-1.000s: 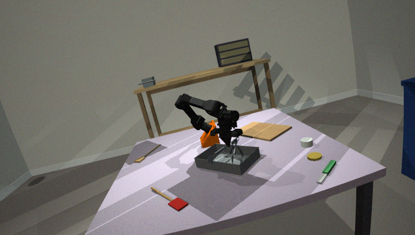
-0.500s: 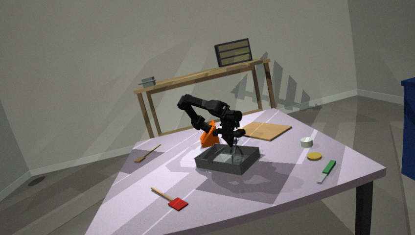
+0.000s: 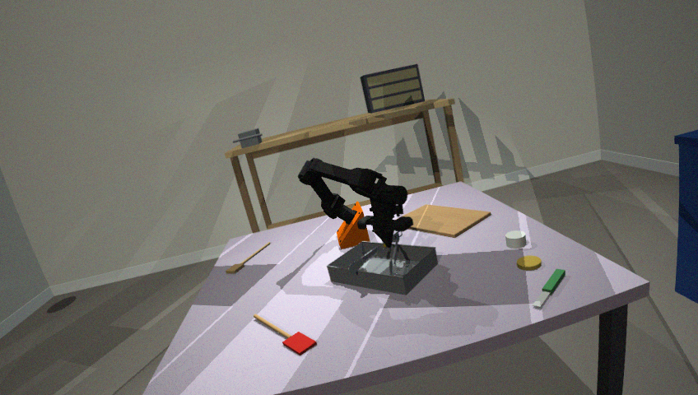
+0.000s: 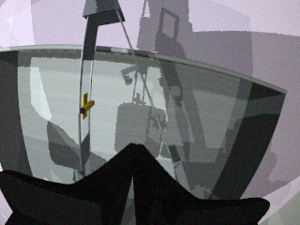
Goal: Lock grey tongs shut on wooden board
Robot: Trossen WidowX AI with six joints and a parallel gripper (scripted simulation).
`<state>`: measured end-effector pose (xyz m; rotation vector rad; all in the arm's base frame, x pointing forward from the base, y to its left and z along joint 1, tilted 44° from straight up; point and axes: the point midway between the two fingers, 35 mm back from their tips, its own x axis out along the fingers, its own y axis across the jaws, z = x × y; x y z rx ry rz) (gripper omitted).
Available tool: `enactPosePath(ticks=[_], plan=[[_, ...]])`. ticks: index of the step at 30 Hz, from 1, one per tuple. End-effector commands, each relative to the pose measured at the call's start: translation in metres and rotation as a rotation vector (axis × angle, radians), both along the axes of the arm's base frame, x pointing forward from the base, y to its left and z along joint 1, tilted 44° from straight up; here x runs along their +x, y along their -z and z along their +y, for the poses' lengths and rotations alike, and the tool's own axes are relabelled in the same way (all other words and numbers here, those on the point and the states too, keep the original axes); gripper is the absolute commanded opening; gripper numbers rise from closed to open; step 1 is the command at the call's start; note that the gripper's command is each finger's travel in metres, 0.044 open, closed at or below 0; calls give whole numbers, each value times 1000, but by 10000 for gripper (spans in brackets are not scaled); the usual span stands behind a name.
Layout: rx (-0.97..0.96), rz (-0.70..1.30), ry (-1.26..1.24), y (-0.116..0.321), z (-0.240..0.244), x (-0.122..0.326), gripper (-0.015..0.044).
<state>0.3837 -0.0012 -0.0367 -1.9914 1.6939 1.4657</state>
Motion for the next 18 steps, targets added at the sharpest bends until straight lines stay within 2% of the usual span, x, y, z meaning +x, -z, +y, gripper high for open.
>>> enactPosePath(ticks=[1,6,10,18], plan=[[0,0,0,0,0,0,-150],[0,0,0,0,0,0,-150],[3,0,0,-13,13,5,-45],[5,6,4,-70,69,11,165]])
